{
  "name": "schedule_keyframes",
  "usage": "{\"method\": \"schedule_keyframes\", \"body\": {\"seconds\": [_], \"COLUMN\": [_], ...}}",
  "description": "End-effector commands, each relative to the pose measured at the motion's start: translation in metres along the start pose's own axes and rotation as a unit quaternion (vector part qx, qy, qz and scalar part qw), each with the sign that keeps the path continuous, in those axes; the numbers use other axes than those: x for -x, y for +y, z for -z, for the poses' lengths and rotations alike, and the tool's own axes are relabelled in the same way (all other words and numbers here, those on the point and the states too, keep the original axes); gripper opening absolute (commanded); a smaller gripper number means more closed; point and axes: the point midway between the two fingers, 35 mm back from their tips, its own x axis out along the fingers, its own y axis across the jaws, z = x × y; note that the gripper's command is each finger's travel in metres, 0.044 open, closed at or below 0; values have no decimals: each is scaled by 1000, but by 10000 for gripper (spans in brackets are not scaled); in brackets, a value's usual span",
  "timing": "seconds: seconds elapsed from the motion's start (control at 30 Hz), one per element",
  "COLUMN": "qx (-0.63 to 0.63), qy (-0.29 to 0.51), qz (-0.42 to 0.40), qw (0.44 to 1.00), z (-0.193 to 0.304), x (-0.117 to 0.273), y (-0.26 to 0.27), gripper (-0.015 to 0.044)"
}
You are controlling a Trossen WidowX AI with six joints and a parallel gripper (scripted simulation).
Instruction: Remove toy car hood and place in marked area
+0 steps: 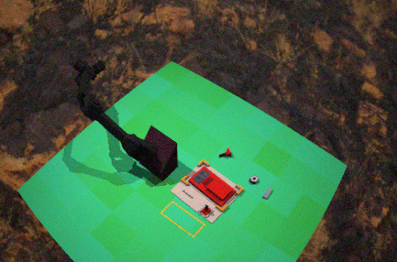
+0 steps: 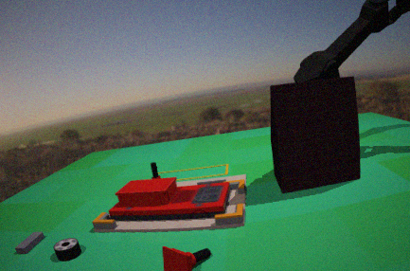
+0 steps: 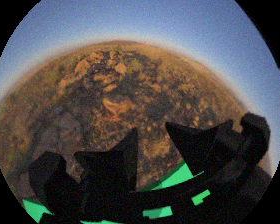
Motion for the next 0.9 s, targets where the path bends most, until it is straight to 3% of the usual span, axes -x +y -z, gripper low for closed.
{"method": "schedule_keyframes", "body": {"seconds": [0.0, 0.27, 0.57, 0.87], "qx": [-2, -83, -196, -322], "qy": [0, -16, -31, -40], "qz": [2, 95, 202, 280], "qw": [1000, 992, 959, 904], "z": [-1, -15, -5, 36], "x": [1, 44, 116, 190], "y": [-3, -108, -234, -330], "gripper": [246, 440, 440, 440]}}
